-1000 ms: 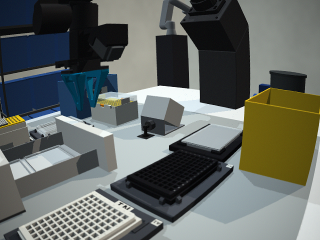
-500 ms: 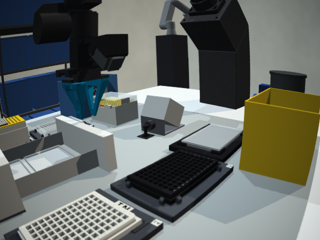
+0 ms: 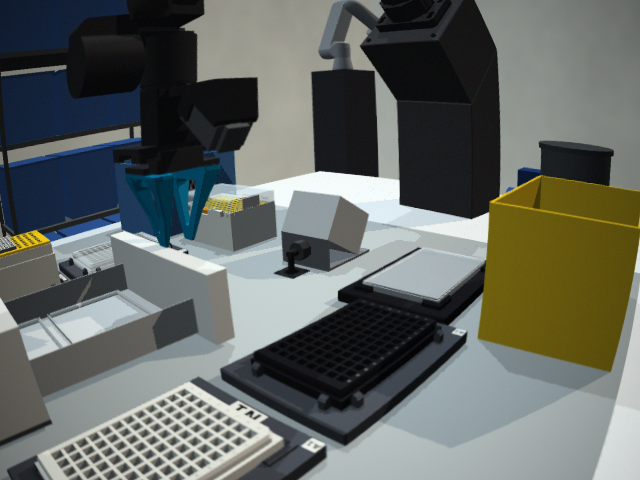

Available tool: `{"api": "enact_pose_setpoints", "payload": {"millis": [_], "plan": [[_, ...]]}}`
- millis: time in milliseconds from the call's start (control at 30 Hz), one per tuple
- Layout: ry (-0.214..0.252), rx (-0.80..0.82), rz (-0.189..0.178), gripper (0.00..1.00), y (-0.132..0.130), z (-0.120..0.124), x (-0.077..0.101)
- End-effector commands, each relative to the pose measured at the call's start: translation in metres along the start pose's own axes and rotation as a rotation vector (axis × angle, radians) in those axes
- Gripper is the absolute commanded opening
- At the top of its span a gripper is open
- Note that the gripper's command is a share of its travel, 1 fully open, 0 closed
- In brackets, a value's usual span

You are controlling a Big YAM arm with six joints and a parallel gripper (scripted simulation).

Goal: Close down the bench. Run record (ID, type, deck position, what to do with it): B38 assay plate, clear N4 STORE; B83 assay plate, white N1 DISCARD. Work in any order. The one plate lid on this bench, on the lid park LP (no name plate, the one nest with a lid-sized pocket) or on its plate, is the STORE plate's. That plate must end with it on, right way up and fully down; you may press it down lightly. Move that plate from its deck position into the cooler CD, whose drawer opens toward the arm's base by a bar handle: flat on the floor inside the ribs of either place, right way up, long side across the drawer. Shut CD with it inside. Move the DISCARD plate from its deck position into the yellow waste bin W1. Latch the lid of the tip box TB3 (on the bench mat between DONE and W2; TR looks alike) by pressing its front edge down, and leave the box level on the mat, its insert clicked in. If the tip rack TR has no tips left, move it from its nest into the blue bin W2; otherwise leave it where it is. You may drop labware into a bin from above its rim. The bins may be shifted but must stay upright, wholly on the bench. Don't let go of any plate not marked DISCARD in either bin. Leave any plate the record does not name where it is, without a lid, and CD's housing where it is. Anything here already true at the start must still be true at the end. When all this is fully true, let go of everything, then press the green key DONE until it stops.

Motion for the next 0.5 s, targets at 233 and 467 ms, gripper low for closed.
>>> {"api": "enact_pose_setpoints", "payload": {"millis": [233,467], "plan": [[0.004,0.000,0.010,0.30,-0.007,0.005,-0.025],[0.004,0.000,0.009,0.30,-0.006,0.005,-0.035]]}}
Point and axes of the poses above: the point where the finger pads meet when closed, its own x axis back along the fingers, its own y axis across the jaws, z = x × y, the point moved 5 cm from there along x, back along the fingers, and after that the axes turned 1 degree about x, right-handed, at the moved point
